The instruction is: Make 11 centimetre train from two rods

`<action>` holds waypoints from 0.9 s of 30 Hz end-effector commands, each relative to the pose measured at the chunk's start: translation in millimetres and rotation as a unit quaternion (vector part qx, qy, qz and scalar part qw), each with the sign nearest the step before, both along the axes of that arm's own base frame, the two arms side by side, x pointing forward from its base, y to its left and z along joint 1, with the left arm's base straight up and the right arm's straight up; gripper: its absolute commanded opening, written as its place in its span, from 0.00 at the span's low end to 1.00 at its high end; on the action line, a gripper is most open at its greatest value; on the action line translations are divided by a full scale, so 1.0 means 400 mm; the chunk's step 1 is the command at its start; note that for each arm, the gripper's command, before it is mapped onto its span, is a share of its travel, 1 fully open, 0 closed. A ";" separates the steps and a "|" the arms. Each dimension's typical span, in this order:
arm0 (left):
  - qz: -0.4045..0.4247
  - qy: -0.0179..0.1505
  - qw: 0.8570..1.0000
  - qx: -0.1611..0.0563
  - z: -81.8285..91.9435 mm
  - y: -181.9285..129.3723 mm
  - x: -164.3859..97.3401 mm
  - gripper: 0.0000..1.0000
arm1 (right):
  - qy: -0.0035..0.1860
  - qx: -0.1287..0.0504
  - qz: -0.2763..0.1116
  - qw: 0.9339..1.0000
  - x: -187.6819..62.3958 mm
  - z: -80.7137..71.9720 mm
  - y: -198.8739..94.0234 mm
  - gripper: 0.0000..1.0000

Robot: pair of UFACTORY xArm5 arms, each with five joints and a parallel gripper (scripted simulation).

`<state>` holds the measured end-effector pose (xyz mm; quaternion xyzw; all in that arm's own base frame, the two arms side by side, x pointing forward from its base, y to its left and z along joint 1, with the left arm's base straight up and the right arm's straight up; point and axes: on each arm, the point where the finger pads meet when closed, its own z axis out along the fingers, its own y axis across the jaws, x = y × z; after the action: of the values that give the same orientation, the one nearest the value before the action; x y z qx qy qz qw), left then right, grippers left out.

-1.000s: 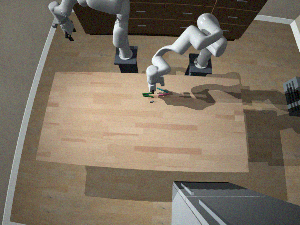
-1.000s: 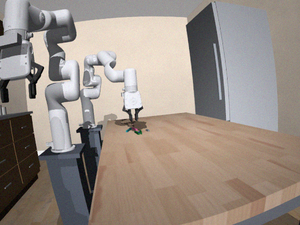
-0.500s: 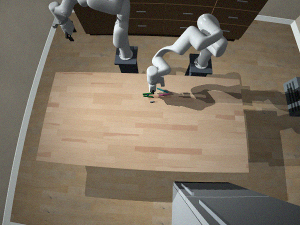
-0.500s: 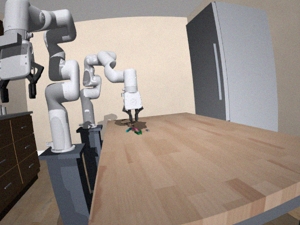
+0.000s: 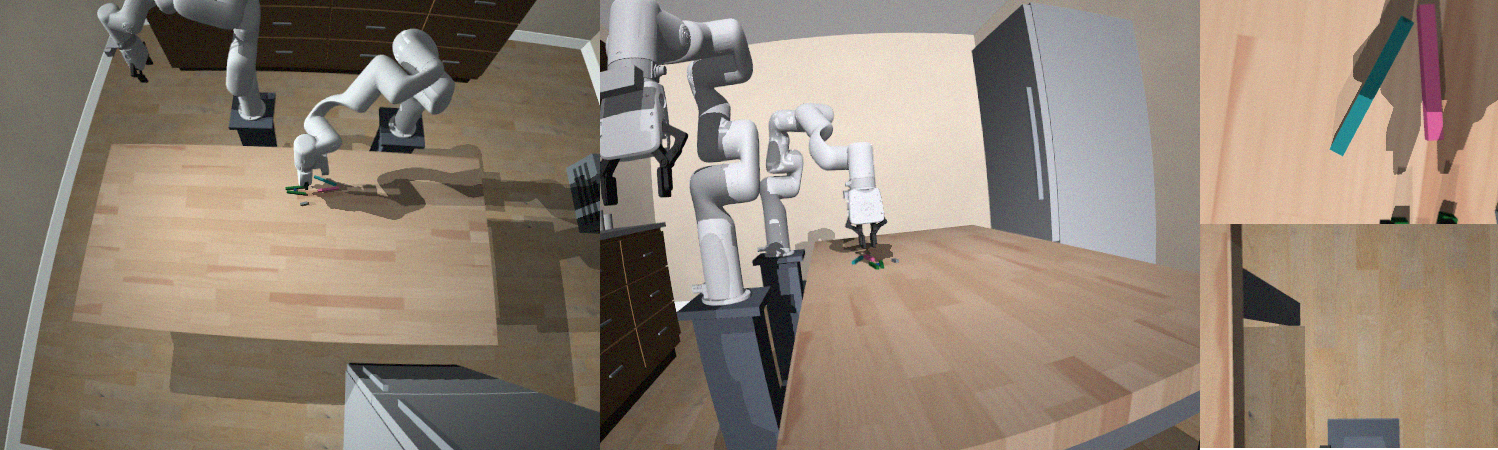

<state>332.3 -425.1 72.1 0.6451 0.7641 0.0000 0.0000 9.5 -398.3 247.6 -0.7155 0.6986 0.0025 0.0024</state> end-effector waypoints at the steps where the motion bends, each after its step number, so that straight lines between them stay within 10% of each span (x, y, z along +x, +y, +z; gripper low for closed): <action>1: 0.000 -0.002 1.000 -0.002 -0.015 -0.003 0.003 0.26 | 0.000 -0.003 0.000 1.000 0.000 0.006 -0.004 1.00; 27: 0.000 -0.002 1.000 -0.002 -0.081 -0.002 0.002 0.26 | 0.000 -0.003 0.000 1.000 0.000 0.006 -0.004 1.00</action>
<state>332.0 -424.4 38.8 0.6451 0.7641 0.0000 -0.0003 9.5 -398.3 247.6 -0.7155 0.6986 0.0025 0.0024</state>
